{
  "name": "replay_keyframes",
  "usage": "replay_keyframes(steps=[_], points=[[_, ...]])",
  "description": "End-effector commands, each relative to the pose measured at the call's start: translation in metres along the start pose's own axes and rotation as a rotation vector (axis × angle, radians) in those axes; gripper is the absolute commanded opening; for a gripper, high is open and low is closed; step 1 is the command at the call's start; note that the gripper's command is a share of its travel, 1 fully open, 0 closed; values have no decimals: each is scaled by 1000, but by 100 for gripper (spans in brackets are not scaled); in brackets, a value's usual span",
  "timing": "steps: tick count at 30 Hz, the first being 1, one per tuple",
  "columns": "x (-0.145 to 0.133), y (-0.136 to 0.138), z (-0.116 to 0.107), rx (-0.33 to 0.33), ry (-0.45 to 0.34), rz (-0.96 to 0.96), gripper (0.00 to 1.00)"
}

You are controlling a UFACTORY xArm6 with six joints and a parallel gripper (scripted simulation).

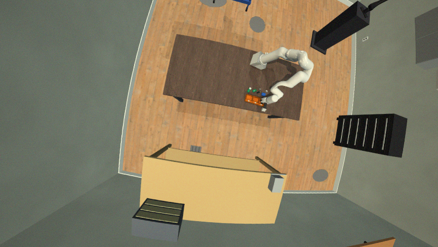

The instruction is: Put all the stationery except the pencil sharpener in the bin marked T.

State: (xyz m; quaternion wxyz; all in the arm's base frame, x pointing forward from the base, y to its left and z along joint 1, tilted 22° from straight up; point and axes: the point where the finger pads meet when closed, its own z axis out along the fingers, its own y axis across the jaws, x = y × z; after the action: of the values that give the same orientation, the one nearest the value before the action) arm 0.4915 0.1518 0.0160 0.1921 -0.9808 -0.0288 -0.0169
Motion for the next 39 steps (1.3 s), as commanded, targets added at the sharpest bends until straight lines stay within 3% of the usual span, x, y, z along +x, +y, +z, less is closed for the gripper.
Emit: replay_keyframes(steps=[1,20,26,31,35,37,39], points=[[2,0,-7,0,4,-1,7],[1,0,-29,0,4,-1,7],[1,0,-53,0,4,-1,7],[1,0,-55,0,4,-1,7],[1,0,-89,0,4,-1,7],[1,0,-89,0,4,-1,7],[1,0,-106,0,4,-1,7]])
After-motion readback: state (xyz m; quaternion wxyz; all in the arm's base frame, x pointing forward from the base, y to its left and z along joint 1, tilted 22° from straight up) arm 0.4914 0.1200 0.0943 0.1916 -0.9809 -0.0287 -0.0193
